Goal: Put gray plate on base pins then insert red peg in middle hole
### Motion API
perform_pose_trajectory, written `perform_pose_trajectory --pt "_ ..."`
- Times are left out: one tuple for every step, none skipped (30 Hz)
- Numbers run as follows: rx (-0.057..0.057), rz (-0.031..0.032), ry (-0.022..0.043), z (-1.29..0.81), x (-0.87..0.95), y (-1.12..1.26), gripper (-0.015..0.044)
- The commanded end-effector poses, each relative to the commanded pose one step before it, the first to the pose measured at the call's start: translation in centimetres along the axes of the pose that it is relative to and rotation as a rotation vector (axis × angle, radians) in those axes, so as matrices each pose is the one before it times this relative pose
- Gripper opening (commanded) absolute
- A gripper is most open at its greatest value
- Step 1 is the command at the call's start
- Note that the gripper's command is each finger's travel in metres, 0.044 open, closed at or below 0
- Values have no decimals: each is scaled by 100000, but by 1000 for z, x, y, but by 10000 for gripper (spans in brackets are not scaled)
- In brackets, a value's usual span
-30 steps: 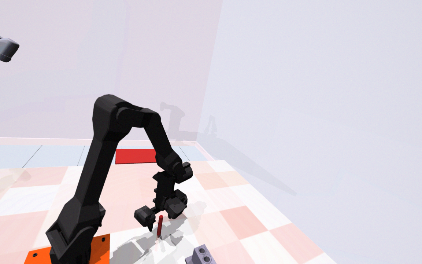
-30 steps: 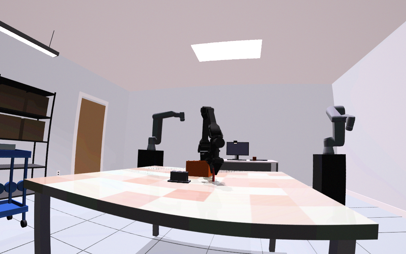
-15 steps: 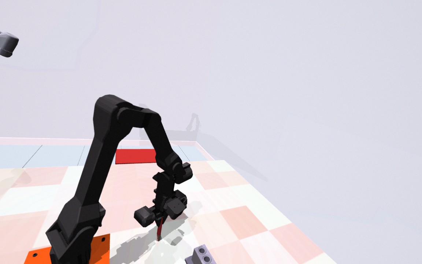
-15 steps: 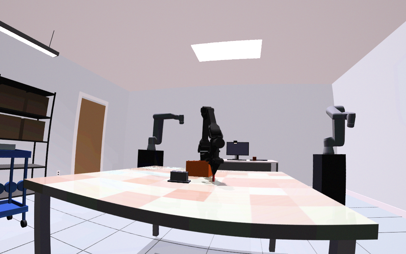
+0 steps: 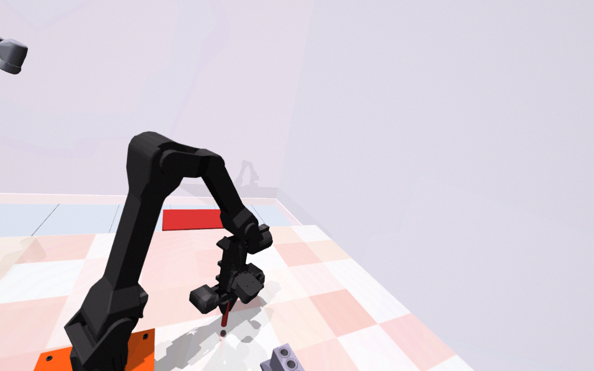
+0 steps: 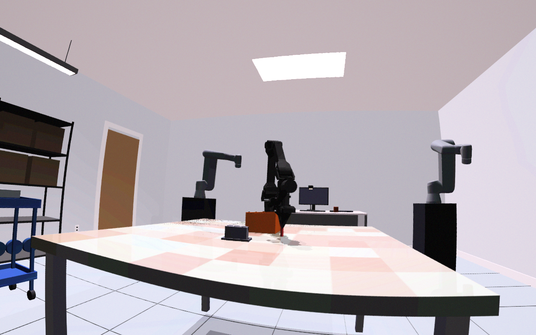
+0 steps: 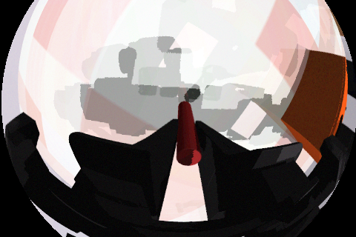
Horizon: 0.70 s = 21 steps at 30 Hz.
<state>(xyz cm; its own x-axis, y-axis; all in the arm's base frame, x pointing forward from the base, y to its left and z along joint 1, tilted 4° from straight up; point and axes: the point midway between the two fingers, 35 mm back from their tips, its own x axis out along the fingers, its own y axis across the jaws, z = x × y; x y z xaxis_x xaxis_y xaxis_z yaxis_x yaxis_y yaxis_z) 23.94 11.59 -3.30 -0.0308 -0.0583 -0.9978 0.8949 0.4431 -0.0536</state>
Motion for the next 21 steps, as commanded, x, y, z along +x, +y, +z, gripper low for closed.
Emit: perform_pose_trajectory --pt "-325 1221 114 -15 -1383 363 0" --pt "0 5 1 -1 -305 37 0" --pt "0 5 1 -1 -306 36 0" --pt "0 4 1 -1 -307 35 0" --pt "0 4 1 -1 -308 34 0" --pt "0 4 1 -1 -309 32 0" --pt "0 4 1 0 -311 30 0" --pt "0 4 1 0 -312 28 0" --pt "0 4 1 0 -313 25 0" --pt "0 3 1 0 -314 23 0" --pt "0 3 1 0 -316 20 0" --pt "0 3 1 0 -317 18 0" --pt "0 3 1 0 -318 16 0" --pt "0 2 1 0 -319 14 0" --pt "0 2 1 0 -320 12 0" --pt "0 2 1 0 -321 9 0" --pt "0 2 1 0 -322 7 0" --pt "0 2 1 1 -323 5 0" --pt "0 1 1 1 -325 3 0" --pt "-420 -806 -159 62 1130 -70 0" --pt "3 17 2 128 -9 54 0"
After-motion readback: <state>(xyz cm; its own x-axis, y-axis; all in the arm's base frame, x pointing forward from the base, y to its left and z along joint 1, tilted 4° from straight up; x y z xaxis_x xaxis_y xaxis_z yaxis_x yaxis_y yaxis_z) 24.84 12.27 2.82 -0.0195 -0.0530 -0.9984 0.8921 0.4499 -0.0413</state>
